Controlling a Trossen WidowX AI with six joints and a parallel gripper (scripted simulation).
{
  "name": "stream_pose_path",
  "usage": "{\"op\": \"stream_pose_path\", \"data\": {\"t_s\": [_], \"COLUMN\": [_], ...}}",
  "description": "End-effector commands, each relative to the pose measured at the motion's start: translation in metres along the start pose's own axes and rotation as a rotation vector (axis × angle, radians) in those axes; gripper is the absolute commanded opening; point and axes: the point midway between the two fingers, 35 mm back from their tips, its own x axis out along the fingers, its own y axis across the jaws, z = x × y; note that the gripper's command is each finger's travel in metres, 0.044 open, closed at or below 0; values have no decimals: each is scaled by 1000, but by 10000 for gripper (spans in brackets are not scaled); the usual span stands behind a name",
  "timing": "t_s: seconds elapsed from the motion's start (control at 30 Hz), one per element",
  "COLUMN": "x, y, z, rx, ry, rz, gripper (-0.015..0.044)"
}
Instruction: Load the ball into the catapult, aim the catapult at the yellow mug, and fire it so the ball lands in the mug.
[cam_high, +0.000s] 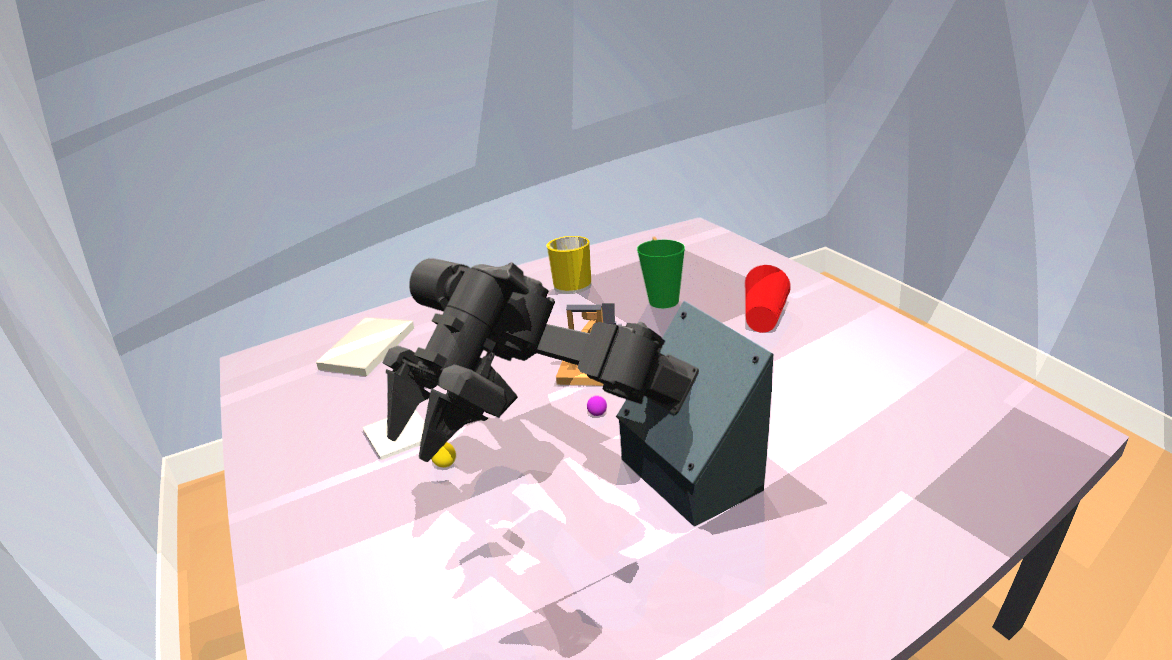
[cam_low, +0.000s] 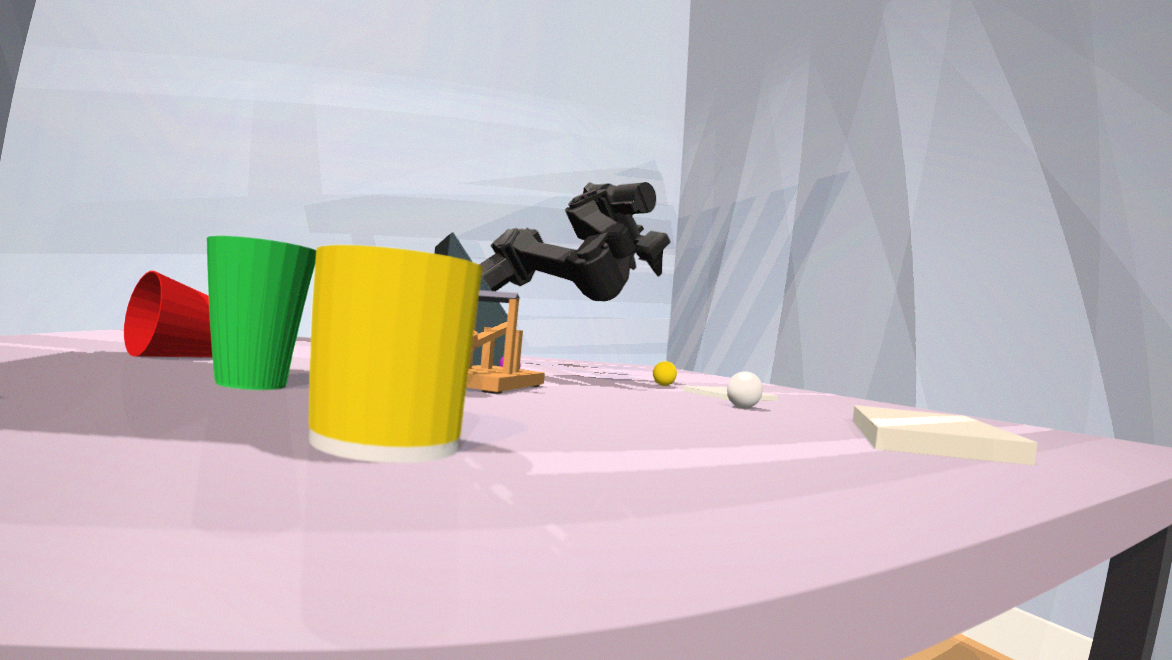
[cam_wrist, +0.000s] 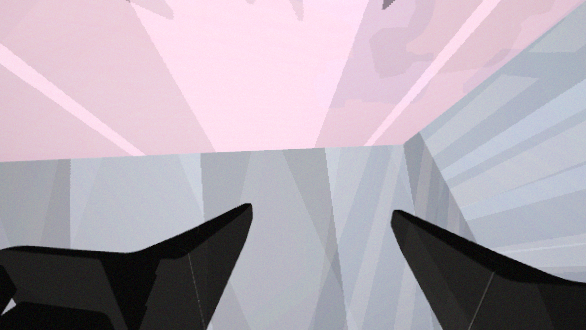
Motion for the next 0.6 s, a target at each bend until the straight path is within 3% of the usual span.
{"op": "stream_pose_path", "data": {"t_s": [0.0,0.57], "x": [0,-12], "y": [-1,-82], "z": [0,-44], "rx": [-4,-374], "ry": [2,223], "rz": [-3,-286], "gripper": [426,440]}}
